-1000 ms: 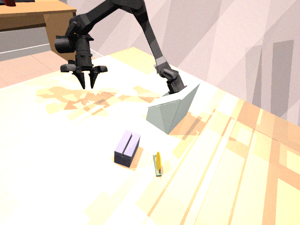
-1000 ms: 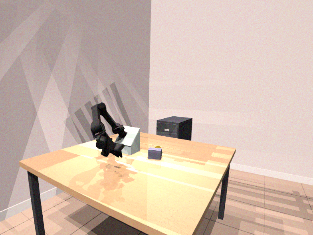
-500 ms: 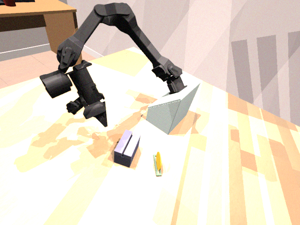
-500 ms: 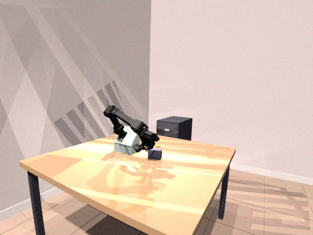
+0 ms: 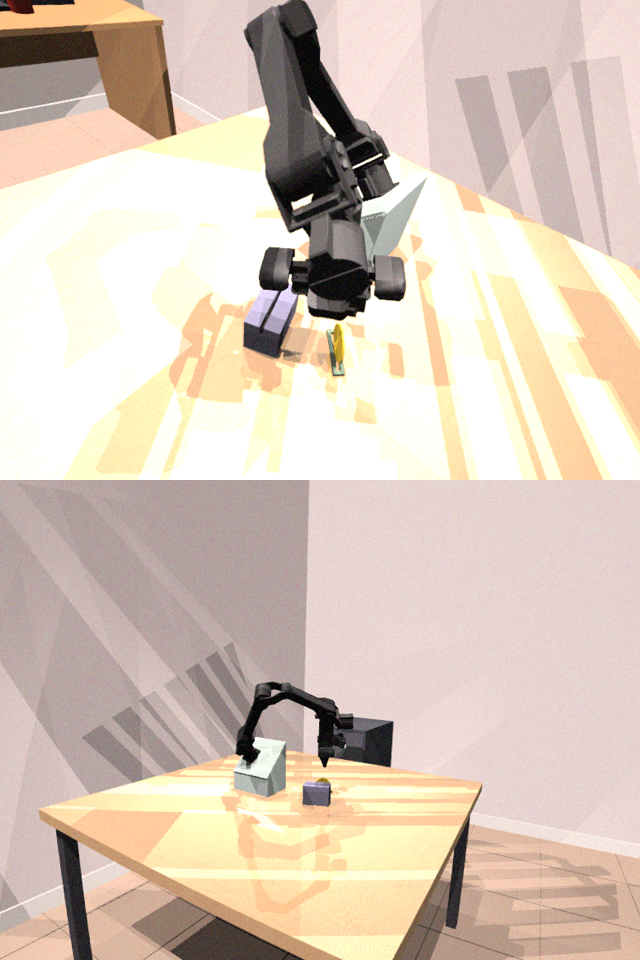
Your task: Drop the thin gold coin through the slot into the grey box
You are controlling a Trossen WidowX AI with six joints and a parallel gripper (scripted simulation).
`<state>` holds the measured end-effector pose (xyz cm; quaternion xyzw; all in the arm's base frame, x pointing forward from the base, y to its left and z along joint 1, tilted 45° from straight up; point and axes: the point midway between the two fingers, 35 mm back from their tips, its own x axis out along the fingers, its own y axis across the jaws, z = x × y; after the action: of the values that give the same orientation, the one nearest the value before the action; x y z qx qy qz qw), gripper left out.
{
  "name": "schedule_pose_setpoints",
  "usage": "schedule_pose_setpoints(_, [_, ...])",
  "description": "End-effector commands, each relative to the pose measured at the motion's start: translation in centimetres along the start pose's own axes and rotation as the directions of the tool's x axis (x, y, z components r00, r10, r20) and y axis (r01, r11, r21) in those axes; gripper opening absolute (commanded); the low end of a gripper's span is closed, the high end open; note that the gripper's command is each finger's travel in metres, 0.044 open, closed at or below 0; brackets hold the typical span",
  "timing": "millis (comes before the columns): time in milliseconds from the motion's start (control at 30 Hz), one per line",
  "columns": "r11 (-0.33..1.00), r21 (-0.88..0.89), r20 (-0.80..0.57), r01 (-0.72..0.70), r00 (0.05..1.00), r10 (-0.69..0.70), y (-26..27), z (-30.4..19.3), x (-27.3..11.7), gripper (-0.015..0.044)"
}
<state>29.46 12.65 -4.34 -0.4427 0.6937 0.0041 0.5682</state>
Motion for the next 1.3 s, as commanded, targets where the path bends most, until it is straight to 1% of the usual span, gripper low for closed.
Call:
schedule_pose_setpoints(0, [0.970,-0.205,0.008,0.129,0.991,-0.130,3.5,0.1,0.0,0.0161])
schedule_pose_setpoints(200, [0.967,-0.217,0.010,0.137,0.990,-0.138,3.6,-0.2,0.3,0.0161])
schedule_pose_setpoints(300, [0.967,-0.216,0.009,0.138,0.990,-0.139,3.2,-0.2,3.3,0.0161])
schedule_pose_setpoints(433, [0.967,-0.216,0.009,0.138,0.990,-0.139,3.2,-0.2,3.7,0.0161])
schedule_pose_setpoints(533, [0.966,-0.216,0.009,0.138,0.990,-0.140,3.0,-0.3,4.9,0.0161])
schedule_pose_setpoints(1267, [0.967,-0.215,0.008,0.138,0.990,-0.140,2.5,-0.2,8.2,0.0161])
